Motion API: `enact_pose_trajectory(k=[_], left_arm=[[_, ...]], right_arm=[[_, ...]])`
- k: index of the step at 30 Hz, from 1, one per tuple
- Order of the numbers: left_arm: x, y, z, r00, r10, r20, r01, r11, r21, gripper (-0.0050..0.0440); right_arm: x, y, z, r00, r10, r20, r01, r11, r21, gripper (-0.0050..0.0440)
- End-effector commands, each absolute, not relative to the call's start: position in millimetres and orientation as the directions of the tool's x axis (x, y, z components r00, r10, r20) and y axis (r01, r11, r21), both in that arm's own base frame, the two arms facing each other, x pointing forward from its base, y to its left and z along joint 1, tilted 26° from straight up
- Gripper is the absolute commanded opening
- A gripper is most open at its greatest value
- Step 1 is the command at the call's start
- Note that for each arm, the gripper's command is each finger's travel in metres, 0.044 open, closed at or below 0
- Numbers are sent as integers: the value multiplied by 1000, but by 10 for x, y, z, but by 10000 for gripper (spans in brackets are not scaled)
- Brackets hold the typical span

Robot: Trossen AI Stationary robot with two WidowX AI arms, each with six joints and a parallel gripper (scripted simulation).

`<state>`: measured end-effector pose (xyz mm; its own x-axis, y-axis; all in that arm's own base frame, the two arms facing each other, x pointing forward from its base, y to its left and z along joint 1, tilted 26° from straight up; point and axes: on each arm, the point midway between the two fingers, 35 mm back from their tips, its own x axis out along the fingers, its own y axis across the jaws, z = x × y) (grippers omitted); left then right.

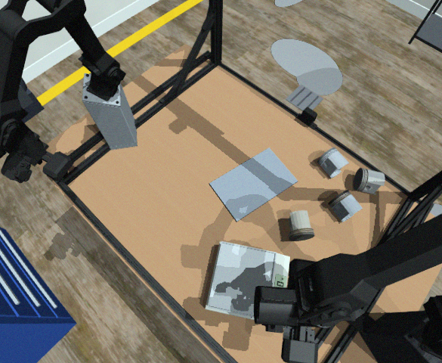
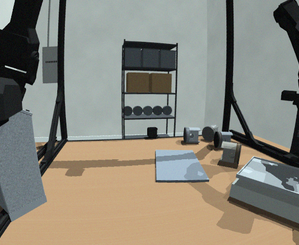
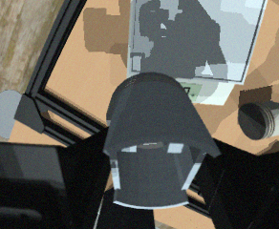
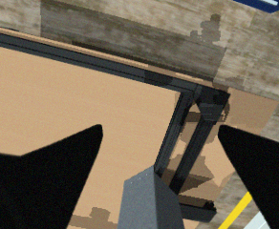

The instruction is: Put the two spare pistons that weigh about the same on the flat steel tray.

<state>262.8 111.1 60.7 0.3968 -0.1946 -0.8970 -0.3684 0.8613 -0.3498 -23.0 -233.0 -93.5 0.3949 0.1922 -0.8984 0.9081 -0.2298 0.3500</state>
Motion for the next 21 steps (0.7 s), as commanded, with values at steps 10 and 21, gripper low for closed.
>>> enact_pose_trajectory(k=[10, 21], left_arm=[[2530, 1635, 469, 402, -191, -895, -540, 740, -401, 158], [2453, 1985, 353, 390, -193, -900, -504, 773, -384, 158]], right_arm=[[-227, -2327, -934, 397, 193, -897, 907, -230, 352, 440], [-227, -2327, -934, 397, 193, -897, 907, -230, 352, 440]])
